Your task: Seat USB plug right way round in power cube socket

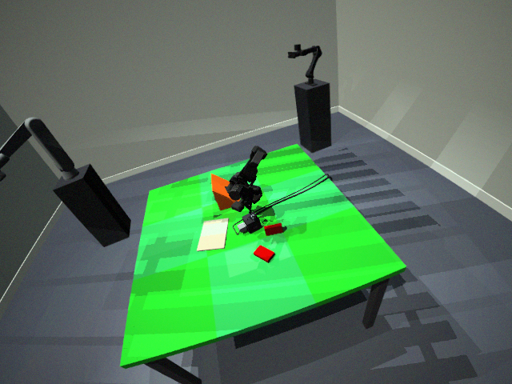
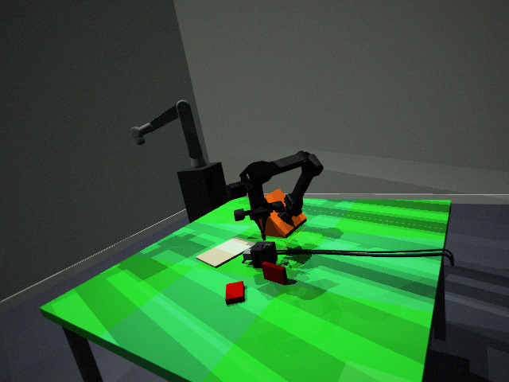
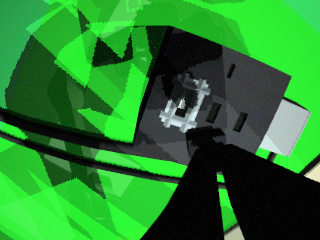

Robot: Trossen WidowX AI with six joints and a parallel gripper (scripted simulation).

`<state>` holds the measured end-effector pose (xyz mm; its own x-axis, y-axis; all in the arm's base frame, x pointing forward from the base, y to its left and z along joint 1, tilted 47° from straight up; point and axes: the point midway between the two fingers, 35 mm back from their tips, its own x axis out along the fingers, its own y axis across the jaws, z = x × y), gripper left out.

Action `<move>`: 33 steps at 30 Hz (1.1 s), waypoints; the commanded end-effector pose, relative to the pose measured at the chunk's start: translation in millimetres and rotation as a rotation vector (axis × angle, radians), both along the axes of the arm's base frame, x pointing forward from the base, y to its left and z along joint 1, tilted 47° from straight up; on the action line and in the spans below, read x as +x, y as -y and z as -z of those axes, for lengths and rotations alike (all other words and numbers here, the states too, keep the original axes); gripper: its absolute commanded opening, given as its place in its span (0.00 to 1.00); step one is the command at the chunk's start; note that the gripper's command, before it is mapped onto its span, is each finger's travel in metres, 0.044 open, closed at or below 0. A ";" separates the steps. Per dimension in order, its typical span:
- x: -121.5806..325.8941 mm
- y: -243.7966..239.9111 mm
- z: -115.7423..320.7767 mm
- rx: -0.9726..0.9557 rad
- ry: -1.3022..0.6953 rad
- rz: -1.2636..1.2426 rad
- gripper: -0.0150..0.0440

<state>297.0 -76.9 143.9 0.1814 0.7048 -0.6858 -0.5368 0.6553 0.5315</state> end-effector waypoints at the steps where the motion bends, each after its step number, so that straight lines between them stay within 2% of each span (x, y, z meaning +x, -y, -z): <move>1: 0.0 0.0 0.2 -0.018 0.069 -0.067 0.25; 33: 0.0 0.0 0.3 -0.170 0.659 -0.641 0.25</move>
